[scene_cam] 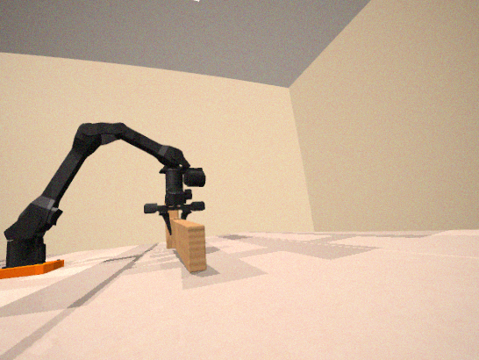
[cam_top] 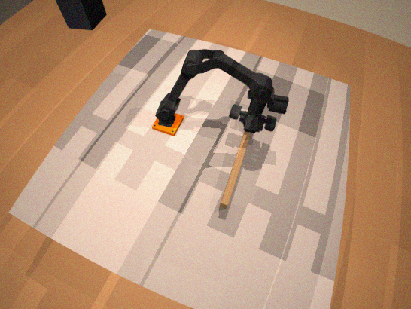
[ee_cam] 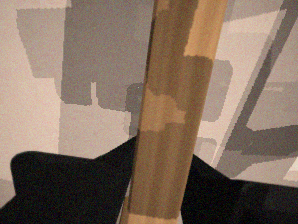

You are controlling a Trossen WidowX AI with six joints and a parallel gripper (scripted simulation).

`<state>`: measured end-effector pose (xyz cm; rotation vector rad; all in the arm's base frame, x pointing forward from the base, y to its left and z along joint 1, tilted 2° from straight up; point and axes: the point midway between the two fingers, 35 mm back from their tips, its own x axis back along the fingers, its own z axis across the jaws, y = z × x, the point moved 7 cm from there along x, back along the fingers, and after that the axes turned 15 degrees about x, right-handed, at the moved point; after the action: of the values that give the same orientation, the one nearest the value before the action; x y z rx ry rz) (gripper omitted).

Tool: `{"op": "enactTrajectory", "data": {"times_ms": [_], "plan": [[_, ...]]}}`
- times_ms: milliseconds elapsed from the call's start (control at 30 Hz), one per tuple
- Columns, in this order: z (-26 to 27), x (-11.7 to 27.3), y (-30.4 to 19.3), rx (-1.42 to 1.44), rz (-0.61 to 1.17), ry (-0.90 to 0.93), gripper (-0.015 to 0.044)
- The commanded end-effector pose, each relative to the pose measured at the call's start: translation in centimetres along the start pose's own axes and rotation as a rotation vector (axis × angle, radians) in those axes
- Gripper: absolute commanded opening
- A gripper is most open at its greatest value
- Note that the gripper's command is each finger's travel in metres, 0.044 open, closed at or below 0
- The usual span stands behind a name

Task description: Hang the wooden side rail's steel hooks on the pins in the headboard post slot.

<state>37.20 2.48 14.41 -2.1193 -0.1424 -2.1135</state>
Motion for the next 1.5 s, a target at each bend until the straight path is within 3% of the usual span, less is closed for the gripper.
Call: {"op": "enactTrajectory", "data": {"times_ms": [0,1467], "plan": [[0.36,0.50,-0.09,0.007,-0.002,0.020,0.0000],[0.14,0.27,-0.65,0.007,-0.002,0.020,0.0000]]}}
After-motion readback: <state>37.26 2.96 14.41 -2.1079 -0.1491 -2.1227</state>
